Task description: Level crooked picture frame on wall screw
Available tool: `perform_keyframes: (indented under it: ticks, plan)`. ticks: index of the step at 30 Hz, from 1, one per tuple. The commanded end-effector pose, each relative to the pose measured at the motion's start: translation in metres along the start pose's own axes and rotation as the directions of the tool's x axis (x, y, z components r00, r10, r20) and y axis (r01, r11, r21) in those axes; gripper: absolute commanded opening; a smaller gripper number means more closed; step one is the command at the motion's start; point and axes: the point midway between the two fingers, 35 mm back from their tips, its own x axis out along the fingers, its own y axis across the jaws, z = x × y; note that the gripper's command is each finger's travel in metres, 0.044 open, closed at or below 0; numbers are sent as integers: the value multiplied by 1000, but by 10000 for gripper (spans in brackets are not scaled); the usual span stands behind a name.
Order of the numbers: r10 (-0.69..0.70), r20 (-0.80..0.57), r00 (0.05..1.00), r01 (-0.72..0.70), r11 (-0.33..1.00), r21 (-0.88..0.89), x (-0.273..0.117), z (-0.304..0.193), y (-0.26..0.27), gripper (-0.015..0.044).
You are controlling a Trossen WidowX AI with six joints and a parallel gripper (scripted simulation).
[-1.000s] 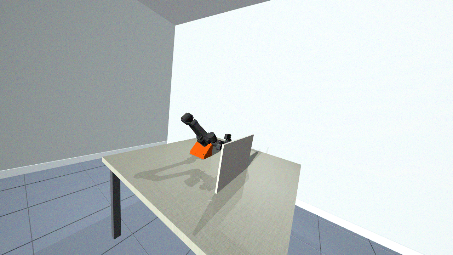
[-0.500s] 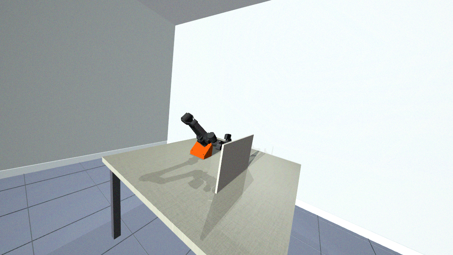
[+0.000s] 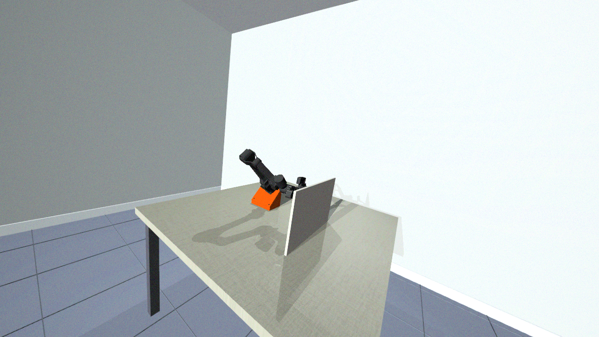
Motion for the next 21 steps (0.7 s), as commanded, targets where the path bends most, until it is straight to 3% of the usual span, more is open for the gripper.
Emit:
perform_keyframes:
  ticks: [1,5,12,14,21]
  plan:
    - [-1,3,1000,1,1000,-1,1,1,0,208]
    - [-1,3,1000,1,1000,-1,1,1,0,103]
    - [-1,3,1000,1,1000,-1,1,1,0,56]
    - [-1,3,1000,1,1000,-1,1,1,0,3]
    - [-1,3,1000,1,1000,-1,1,1,0,0]
